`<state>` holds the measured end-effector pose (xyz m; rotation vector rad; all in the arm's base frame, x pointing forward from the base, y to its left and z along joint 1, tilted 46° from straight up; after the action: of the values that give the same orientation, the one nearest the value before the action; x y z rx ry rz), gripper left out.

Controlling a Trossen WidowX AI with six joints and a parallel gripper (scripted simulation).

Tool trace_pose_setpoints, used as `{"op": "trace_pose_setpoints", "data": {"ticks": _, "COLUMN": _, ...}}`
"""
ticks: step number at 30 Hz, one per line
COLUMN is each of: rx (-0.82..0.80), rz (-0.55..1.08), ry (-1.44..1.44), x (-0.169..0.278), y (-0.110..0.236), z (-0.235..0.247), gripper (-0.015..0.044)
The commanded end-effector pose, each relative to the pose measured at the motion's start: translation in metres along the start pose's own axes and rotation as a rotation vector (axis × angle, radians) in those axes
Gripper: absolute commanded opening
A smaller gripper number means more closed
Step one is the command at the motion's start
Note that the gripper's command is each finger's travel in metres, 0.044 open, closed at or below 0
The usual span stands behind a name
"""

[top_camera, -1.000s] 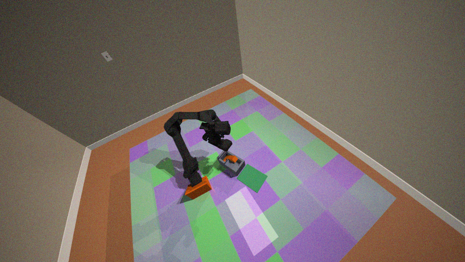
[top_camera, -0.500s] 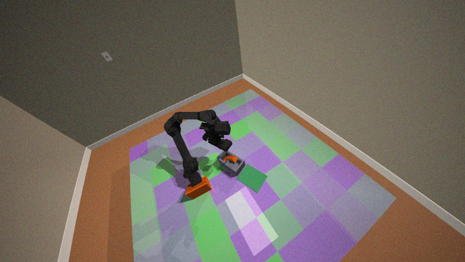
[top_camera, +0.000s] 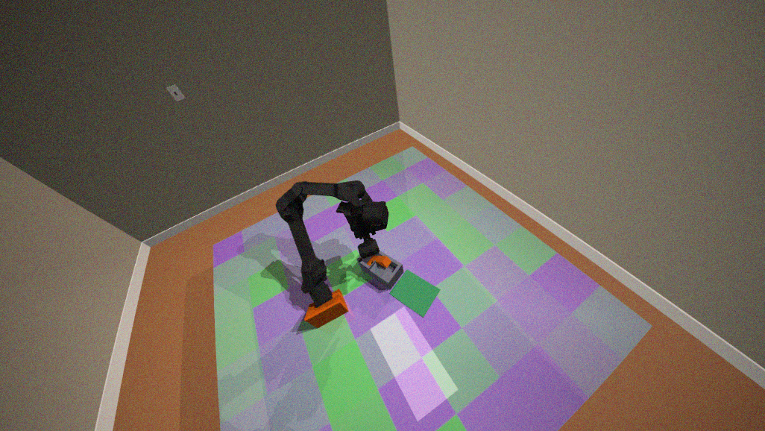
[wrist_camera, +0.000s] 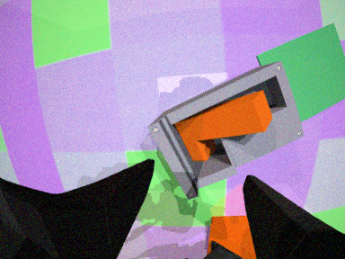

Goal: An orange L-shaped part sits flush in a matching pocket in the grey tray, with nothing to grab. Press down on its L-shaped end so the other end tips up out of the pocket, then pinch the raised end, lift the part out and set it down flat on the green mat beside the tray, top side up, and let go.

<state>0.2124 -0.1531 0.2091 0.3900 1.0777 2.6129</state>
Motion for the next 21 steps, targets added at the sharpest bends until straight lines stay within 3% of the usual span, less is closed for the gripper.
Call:
{"op": "trace_pose_setpoints", "data": {"ticks": 1, "rx": 0.002, "rz": 0.031, "ry": -0.514, "x": -0.024, "y": -0.001, "z": -0.020, "gripper": 0.0280}}
{"op": "trace_pose_setpoints", "data": {"ticks": 6, "rx": 0.012, "rz": 0.053, "ry": -0.950, "x": -0.041, "y": -0.004, "z": -0.037, "gripper": 0.0280}}
{"op": "trace_pose_setpoints", "data": {"ticks": 21, "rx": 0.012, "rz": 0.054, "ry": -0.966, "x": -0.042, "y": -0.017, "z": -0.038, "gripper": 0.0280}}
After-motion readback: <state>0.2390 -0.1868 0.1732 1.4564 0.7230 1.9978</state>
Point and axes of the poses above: the point midway between the two fingers, 35 mm back from their tips, its own y axis back along the fingers, its own z axis across the jaws, x = y × z, the point moved 10 cm from there along y, back along the fingers, and after that the axes turned 6 degrees about -y, right-handed, at the moved point
